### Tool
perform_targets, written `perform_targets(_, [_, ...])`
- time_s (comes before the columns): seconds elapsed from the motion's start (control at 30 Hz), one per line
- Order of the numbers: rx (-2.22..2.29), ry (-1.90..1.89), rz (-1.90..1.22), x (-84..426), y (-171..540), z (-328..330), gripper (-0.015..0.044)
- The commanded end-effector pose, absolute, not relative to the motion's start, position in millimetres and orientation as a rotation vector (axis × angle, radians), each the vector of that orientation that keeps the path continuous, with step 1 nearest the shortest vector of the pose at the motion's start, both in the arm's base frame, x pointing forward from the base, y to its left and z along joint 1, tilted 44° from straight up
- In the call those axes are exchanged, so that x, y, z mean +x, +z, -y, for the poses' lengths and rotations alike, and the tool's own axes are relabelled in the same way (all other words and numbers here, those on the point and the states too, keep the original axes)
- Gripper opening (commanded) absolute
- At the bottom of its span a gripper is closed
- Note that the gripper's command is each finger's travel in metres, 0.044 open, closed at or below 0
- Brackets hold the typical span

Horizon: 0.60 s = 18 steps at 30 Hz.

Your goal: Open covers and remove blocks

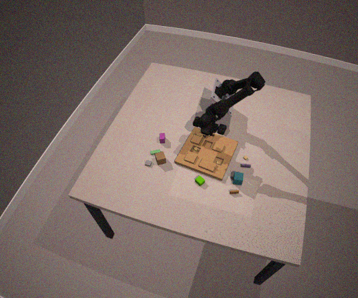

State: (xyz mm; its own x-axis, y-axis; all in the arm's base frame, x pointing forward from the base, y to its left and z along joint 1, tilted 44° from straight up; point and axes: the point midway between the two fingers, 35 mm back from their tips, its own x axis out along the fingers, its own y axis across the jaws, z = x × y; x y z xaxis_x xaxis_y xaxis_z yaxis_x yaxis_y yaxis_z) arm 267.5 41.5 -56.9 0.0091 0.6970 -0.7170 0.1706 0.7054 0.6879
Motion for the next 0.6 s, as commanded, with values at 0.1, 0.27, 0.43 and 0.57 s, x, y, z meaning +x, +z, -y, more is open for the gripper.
perform_targets(0.1, [0.724, 0.474, -1.533, 270.8, -45.8, -36.3, 0.0080])
perform_targets(0.27, [0.715, 0.465, -1.537, 276.5, -35.8, -46.6, 0.0080])
perform_targets(0.43, [0.707, 0.458, -1.540, 281.3, -25.4, -57.6, 0.0080])
perform_targets(0.57, [0.702, 0.453, -1.541, 284.5, -16.9, -66.8, 0.0080])
